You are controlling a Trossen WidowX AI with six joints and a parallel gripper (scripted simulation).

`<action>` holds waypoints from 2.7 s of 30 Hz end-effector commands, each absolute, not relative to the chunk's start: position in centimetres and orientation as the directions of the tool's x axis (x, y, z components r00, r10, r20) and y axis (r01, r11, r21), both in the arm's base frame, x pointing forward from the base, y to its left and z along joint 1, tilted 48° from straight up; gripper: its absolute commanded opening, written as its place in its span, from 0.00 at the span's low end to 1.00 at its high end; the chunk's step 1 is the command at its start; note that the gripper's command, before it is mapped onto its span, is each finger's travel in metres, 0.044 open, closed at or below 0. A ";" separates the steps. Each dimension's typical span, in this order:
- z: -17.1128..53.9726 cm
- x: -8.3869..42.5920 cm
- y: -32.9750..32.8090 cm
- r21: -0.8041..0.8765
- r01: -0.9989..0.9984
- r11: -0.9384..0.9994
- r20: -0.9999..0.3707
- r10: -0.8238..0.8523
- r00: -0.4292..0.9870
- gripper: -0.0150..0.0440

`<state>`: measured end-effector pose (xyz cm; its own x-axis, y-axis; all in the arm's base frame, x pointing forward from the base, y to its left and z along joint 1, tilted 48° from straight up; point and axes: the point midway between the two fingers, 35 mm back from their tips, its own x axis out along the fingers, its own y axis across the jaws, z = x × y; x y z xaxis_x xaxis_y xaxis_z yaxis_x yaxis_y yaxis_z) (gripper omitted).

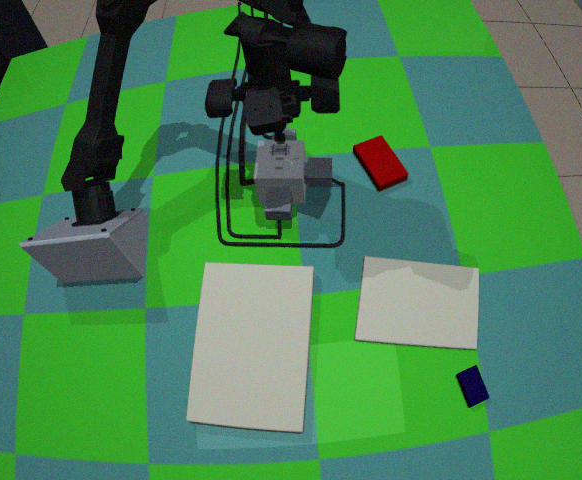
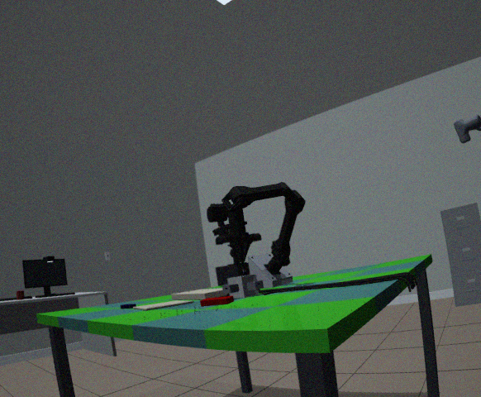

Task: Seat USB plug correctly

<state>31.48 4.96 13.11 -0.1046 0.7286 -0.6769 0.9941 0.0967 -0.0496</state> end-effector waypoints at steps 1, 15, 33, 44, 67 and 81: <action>13.0 31.3 5.0 -0.057 0.994 0.093 -0.675 0.730 -0.107 0.25; 12.8 31.3 5.1 -0.062 0.994 0.088 -0.675 0.730 -0.107 0.25; 12.5 31.2 5.1 -0.069 0.994 0.081 -0.675 0.730 -0.107 0.25; 12.4 31.2 5.2 -0.070 0.994 0.081 -0.675 0.730 -0.107 0.25; 12.2 31.2 5.4 -0.070 0.994 0.081 -0.675 0.730 -0.107 0.25; 12.1 31.2 5.5 -0.070 0.994 0.081 -0.675 0.730 -0.107 0.25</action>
<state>31.26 5.42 12.19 -0.1057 0.7275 -0.6779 0.9944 0.0833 -0.0657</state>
